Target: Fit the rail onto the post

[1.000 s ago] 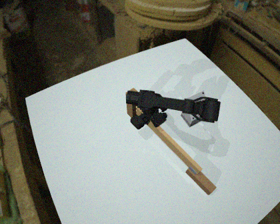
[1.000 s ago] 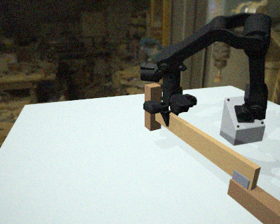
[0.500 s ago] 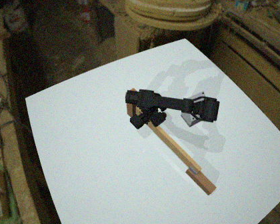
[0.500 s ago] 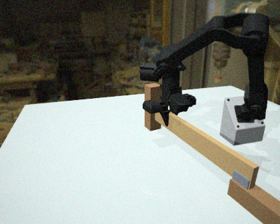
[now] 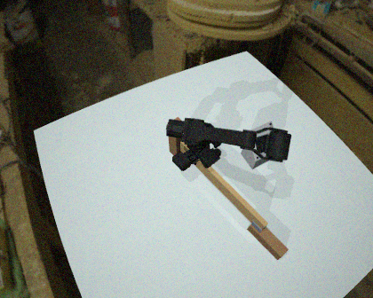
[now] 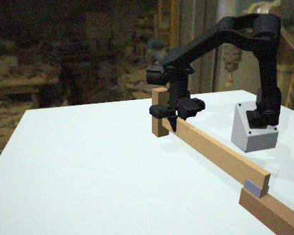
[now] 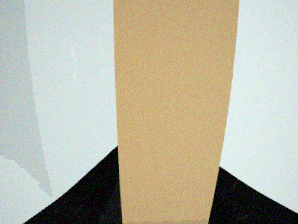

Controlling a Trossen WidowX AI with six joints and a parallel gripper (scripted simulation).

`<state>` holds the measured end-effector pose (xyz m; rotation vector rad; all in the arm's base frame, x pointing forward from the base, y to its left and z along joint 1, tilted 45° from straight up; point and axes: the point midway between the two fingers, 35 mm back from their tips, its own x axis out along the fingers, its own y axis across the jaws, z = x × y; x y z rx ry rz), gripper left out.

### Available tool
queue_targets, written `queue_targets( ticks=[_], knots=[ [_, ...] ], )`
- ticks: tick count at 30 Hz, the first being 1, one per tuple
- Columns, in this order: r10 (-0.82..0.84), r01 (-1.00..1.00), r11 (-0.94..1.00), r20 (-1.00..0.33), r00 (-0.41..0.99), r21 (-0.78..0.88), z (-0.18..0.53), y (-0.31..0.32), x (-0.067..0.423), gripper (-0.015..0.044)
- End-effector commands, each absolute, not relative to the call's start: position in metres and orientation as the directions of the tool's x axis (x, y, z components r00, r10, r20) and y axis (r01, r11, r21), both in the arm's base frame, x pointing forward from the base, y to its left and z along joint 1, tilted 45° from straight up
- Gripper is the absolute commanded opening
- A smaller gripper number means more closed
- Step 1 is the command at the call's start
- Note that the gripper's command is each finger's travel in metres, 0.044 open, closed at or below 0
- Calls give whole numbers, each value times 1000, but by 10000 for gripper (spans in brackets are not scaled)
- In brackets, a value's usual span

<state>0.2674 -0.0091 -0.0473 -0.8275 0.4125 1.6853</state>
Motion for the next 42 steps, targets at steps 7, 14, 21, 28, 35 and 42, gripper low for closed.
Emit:
queue_targets(
  ticks=[7, 14, 21, 28, 35, 42],
  knots=[
    [697, -947, -279, -712, -86, -158, -48, -13, 270, 0],
    [697, -947, -279, -712, -86, -158, -50, -15, 271, 0],
    [697, -947, -279, -712, -86, -158, -50, -16, 271, 0],
    [701, -947, -284, -707, -98, -149, -50, -12, 269, 79],
    [701, -947, -284, -707, -98, -149, -50, -12, 269, 263],
    [701, -947, -284, -707, -98, -149, -50, -12, 269, 440]
  ],
)
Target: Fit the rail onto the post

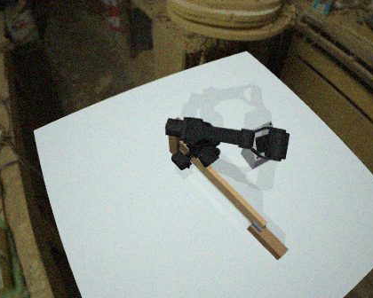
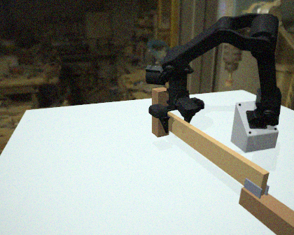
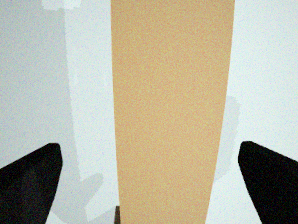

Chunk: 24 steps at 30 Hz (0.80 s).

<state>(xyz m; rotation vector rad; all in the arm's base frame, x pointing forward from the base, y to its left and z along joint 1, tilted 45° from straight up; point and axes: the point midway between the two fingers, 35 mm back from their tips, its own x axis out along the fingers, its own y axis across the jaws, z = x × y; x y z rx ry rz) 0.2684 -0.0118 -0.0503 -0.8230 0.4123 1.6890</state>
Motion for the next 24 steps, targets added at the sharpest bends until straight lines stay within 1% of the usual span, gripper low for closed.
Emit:
queue_targets(
  ticks=[1, 5, 10, 24],
  knots=[
    [701, -947, -284, -707, -98, -149, -50, -12, 269, 440],
    [700, -947, -283, -707, -98, -150, -48, -12, 268, 440],
    [697, -948, -278, -711, -87, -157, -8, -13, 261, 440],
    [697, -948, -278, -711, -87, -157, -8, -13, 261, 440]
  ],
)
